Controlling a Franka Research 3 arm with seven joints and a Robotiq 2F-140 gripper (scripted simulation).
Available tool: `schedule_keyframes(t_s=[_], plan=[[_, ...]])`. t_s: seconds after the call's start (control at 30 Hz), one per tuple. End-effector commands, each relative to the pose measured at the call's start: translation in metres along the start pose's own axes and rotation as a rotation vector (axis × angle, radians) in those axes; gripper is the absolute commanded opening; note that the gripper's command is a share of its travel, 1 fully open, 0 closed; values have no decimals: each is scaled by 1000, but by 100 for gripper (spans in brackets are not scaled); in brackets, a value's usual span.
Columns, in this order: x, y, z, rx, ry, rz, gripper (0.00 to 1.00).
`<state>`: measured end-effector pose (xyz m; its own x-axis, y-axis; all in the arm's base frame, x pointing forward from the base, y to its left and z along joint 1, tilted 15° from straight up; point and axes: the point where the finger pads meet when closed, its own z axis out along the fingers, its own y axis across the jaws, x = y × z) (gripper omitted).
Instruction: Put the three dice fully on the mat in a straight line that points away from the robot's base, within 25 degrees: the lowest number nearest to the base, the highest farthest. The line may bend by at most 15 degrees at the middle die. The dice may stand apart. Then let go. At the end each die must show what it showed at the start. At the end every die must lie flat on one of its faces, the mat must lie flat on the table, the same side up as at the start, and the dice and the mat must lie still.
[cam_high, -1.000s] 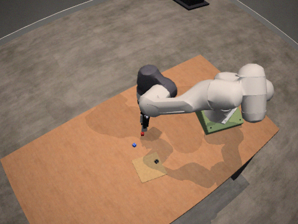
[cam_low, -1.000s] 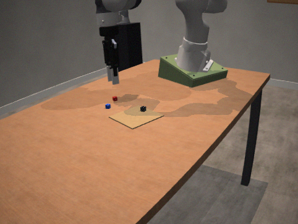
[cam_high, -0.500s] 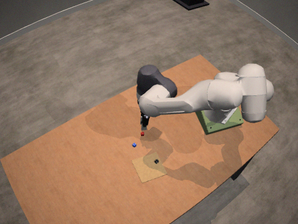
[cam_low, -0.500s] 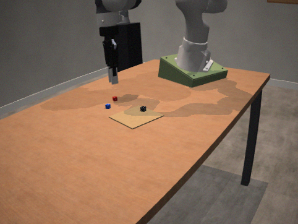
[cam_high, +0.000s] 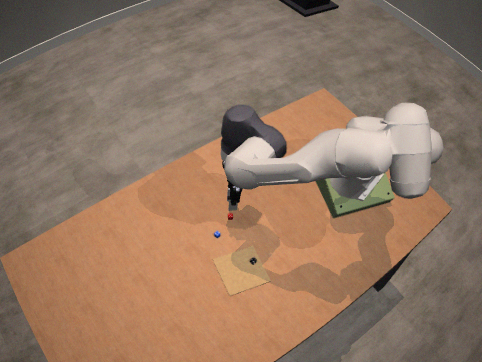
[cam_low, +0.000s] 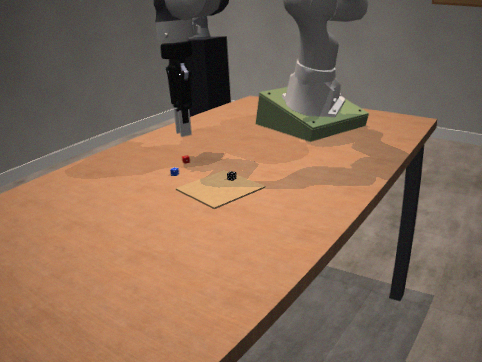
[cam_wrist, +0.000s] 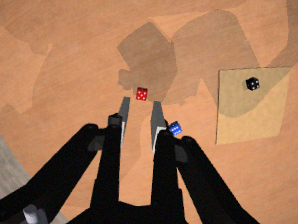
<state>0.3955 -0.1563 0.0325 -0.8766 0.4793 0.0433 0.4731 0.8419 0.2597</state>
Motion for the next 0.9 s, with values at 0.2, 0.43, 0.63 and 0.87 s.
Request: schedule_keyframes(t_s=[0.2, 0.43, 0.63, 0.87], plan=[[-1, 0, 2, -2, -1, 9, 19], [-1, 0, 8, -2, -1, 9, 19], [-1, 0, 13, -2, -1, 9, 19], [-1, 0, 24, -2, -1, 9, 19]])
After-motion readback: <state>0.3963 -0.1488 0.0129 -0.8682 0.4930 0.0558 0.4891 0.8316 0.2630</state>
